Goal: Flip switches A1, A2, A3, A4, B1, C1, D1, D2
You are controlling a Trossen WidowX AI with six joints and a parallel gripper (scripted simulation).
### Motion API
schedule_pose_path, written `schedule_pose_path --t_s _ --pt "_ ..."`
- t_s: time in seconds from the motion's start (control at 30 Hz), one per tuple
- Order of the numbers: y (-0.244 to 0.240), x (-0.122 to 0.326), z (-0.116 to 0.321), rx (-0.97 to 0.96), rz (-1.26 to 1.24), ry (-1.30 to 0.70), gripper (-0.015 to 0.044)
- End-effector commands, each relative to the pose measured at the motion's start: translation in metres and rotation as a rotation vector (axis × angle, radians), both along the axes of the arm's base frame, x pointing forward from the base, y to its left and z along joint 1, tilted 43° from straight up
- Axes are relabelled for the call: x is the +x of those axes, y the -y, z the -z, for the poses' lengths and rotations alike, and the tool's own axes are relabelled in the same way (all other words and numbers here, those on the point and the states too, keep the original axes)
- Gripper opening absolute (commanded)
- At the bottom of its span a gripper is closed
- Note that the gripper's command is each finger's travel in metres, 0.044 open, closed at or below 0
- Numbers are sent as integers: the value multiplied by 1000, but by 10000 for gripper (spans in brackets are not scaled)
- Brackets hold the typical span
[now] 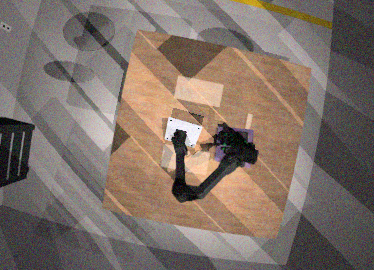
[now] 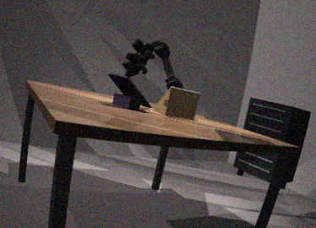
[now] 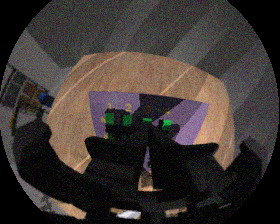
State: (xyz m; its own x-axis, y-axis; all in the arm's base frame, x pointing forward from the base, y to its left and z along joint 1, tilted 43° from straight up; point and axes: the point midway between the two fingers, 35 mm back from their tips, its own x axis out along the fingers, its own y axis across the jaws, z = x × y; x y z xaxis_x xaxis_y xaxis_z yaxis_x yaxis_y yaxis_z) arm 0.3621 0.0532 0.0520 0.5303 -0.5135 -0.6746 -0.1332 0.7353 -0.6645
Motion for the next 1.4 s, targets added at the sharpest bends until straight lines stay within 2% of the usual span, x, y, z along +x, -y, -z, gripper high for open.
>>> schedule_pose_path --t_s 0.0,1.37 --pt "-1 0 1 3 -4 -2 0" --pt "2 3 4 3 -4 -2 0"
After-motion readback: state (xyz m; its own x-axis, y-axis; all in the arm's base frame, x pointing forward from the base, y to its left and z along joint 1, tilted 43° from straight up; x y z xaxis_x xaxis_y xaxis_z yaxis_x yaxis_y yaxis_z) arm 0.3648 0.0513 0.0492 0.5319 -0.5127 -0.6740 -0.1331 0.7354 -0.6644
